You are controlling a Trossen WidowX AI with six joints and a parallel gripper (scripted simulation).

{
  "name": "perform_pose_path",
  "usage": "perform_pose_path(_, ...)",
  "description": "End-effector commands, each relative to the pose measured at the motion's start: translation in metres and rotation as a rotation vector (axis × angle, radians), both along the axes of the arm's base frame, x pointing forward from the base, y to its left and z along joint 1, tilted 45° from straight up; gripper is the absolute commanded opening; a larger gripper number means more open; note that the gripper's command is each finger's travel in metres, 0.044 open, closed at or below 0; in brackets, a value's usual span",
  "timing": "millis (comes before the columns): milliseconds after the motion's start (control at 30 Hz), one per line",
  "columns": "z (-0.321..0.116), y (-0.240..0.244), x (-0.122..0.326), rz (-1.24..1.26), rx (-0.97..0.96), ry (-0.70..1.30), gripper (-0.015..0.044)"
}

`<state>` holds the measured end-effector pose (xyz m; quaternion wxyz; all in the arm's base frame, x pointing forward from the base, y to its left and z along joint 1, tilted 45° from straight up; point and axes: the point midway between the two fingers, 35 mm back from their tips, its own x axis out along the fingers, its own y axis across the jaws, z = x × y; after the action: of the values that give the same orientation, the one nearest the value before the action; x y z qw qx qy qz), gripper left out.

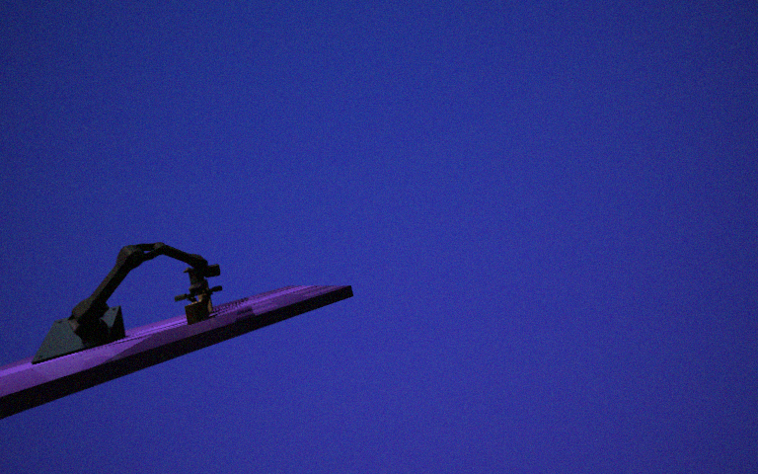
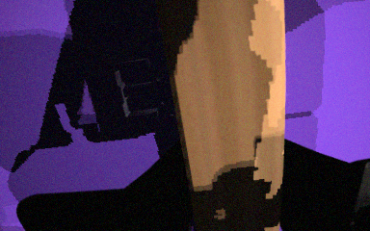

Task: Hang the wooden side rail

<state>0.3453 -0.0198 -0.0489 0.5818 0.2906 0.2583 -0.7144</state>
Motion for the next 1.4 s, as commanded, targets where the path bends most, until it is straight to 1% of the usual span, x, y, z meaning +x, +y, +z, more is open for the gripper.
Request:
perform_pose_path(0, 0.0011, 0.0021, 0.0009, -0.006, 0.002, -0.008, 0.0000)
perform_pose_path(1367, 0.0060, 0.0068, 0.0020, -0.006, 0.002, -0.008, 0.0000)
